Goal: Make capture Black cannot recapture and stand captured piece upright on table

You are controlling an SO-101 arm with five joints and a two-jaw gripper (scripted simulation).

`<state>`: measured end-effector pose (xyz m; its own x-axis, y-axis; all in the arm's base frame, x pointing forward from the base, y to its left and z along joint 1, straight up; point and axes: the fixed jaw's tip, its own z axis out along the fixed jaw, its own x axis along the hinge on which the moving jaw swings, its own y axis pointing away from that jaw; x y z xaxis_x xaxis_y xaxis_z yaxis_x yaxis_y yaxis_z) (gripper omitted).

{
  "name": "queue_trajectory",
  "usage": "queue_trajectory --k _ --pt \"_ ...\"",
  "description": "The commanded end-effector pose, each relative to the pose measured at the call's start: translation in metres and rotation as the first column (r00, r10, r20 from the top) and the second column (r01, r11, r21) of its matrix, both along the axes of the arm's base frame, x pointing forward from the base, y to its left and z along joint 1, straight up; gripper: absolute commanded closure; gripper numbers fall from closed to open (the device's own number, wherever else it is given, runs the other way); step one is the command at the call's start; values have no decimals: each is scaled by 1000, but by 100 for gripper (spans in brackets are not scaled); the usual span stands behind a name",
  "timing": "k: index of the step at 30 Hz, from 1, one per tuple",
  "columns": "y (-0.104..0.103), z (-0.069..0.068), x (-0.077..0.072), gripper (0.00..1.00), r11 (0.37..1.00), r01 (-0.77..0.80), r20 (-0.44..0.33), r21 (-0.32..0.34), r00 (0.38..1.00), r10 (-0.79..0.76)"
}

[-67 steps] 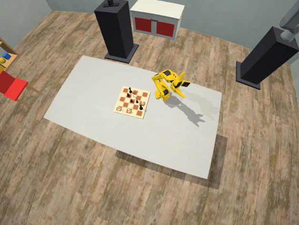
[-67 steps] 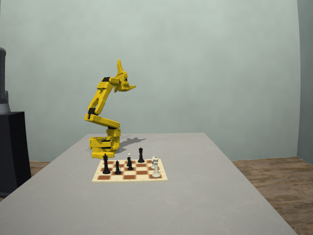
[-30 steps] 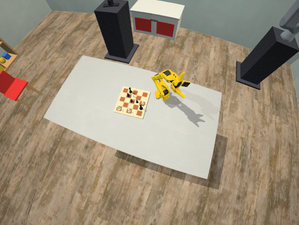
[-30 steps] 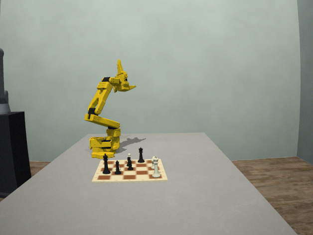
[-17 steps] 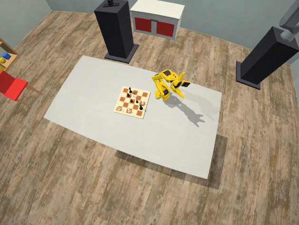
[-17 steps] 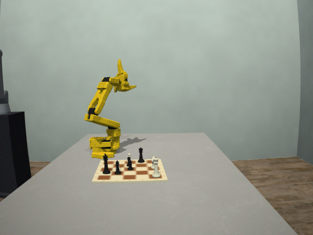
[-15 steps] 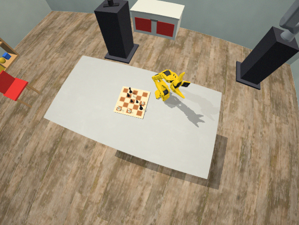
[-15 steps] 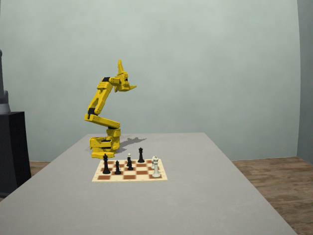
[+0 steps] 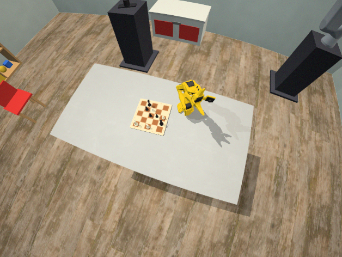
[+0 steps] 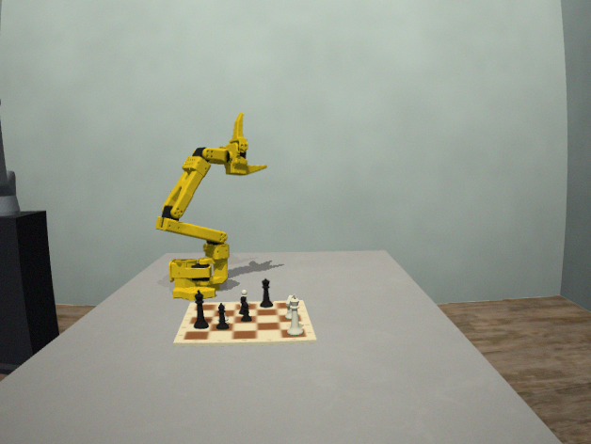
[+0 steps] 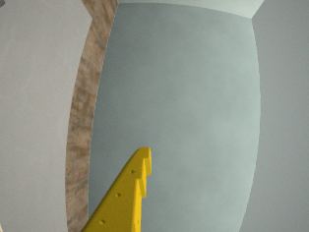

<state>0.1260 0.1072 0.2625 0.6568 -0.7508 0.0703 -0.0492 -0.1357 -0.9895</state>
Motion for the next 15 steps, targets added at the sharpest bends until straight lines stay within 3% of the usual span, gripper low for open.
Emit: queue_trajectory --k 1,4,7,15 --pt "-16 -10 10 9 991 130 -83 42 989 -126" --pt "-31 -16 17 12 964 251 -151 85 960 -236" --pt "-31 -16 17 12 964 251 -151 85 960 -236" --pt "-68 -30 28 18 832 525 -308 179 833 -459"
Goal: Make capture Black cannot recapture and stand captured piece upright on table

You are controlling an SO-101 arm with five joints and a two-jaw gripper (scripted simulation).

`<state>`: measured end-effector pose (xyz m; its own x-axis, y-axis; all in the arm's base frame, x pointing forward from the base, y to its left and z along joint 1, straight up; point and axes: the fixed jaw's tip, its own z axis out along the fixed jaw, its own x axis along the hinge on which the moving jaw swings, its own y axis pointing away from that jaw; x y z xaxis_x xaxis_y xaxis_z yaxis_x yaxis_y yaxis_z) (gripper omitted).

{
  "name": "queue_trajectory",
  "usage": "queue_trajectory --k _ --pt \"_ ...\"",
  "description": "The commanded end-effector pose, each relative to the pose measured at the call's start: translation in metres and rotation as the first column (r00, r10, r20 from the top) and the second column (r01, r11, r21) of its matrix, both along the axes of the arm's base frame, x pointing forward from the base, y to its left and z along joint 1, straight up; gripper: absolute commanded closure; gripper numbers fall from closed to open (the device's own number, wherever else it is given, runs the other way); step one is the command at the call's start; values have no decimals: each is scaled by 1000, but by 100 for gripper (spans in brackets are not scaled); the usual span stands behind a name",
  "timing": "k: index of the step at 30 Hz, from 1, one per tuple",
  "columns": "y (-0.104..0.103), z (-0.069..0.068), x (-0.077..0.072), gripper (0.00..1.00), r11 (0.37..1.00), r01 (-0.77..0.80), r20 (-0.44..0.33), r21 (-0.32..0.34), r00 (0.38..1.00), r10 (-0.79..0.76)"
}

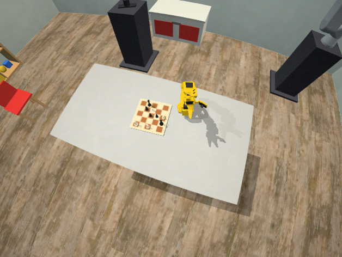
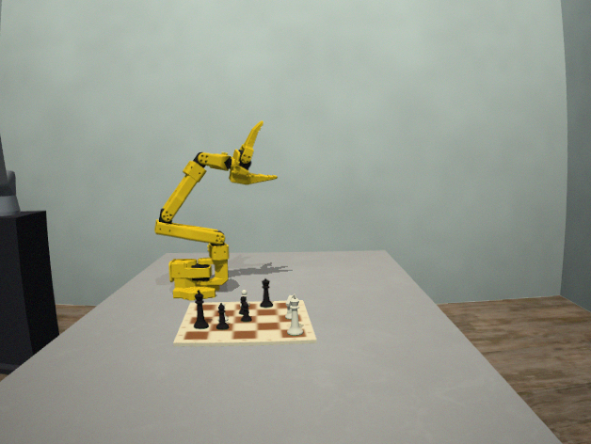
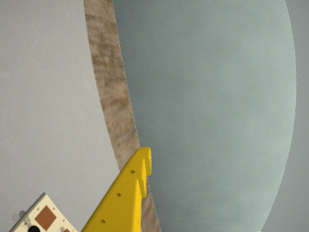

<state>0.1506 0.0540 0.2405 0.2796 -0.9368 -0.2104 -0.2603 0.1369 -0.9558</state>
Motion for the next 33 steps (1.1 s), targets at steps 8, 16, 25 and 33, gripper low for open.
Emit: queue_trajectory --k 8,16,25,33 --pt "-42 -18 5 23 931 328 -133 162 942 -309" --pt "-78 -32 0 29 753 588 -244 295 808 -536" --pt "-105 -43 -10 34 537 748 -334 389 658 -675" --pt "-134 -56 -28 40 215 849 -439 483 447 -779"
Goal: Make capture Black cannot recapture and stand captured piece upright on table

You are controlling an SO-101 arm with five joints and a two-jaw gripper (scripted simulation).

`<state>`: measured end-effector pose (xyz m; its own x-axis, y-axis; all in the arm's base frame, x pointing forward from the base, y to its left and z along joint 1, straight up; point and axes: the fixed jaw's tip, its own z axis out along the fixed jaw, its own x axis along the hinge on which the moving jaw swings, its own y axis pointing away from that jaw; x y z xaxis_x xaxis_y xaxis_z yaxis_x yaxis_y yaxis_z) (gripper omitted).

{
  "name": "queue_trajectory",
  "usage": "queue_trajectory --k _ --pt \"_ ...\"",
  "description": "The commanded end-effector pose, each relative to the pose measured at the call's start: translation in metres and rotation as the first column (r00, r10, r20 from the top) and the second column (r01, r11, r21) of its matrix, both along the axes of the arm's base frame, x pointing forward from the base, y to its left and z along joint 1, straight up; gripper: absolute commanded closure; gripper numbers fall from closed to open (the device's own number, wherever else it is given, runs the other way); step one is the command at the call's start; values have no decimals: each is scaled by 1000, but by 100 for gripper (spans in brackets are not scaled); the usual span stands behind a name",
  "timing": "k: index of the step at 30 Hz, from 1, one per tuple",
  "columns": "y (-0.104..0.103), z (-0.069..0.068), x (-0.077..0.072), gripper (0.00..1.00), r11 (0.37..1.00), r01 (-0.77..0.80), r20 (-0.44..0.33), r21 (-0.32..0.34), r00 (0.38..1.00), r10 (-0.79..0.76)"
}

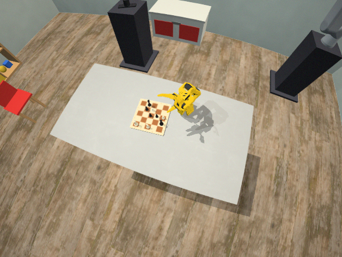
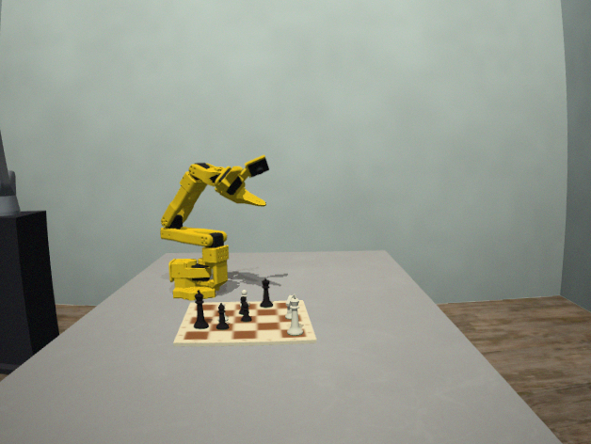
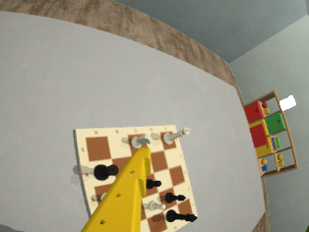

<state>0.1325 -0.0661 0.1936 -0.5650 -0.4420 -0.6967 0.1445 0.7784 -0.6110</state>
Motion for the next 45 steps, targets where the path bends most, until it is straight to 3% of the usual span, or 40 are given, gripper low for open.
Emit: queue_trajectory --k 1,6,8,10,12,13,16,17,25,27,31,36,45 --pt "-14 -9 -10 40 986 148 7 83 989 -149" --pt "-28 -16 -22 43 933 313 21 177 947 -322" --pt "-36 -20 -31 45 881 410 28 236 904 -427" --pt "-36 -20 -31 45 881 410 28 236 904 -427" --pt "-43 -25 -40 47 820 493 32 290 851 -523" --pt "-43 -25 -40 47 820 493 32 290 851 -523" --pt "-51 -30 -53 50 719 593 35 363 762 -647" --pt "-51 -30 -53 50 719 593 35 363 762 -647" --pt "-63 -42 -82 56 463 729 30 503 521 -853" --pt "-63 -42 -82 56 463 729 30 503 521 -853" --pt "-65 -46 -92 58 372 751 25 546 429 -903" --pt "-66 -49 -100 59 301 759 20 577 355 -935" --pt "-67 -50 -103 60 267 761 17 591 320 -947"
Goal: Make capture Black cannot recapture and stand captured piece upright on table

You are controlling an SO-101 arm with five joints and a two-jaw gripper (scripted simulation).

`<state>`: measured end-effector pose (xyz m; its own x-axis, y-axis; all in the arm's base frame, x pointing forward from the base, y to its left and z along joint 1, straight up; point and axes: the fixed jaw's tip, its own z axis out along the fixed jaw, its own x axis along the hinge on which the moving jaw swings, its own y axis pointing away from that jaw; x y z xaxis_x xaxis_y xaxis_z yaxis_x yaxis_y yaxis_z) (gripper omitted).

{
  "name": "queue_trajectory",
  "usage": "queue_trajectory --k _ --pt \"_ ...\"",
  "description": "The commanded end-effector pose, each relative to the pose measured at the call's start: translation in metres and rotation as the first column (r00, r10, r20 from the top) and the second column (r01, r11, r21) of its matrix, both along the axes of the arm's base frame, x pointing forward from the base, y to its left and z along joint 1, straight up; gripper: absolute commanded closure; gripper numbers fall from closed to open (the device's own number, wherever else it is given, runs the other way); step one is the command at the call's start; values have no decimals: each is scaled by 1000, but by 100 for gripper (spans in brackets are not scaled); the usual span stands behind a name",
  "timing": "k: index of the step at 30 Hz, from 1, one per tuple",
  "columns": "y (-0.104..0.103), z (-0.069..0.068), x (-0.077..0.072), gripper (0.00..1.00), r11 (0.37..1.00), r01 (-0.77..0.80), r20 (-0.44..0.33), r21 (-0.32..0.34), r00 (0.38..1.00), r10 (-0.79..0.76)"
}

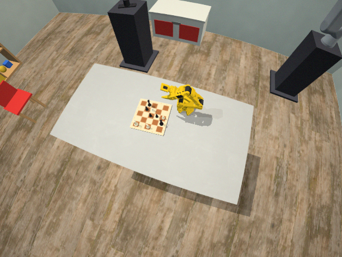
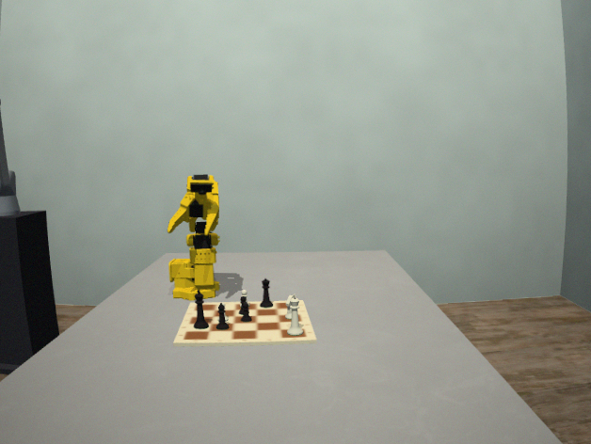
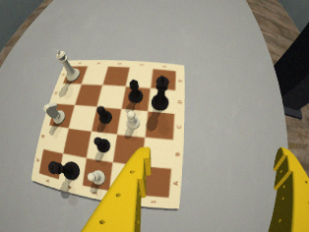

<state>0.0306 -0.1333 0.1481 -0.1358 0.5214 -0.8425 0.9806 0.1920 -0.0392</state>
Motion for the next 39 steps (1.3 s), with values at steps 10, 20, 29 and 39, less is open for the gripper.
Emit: queue_trajectory --k 10,20,29,39 --pt "0 -5 -1 60 1000 15 6 20 1000 -15" --pt "0 -5 -1 60 1000 15 6 20 1000 -15" --pt "0 -5 -1 60 1000 13 5 22 1000 -14" --pt "1 -2 8 63 994 -50 -7 93 999 51"
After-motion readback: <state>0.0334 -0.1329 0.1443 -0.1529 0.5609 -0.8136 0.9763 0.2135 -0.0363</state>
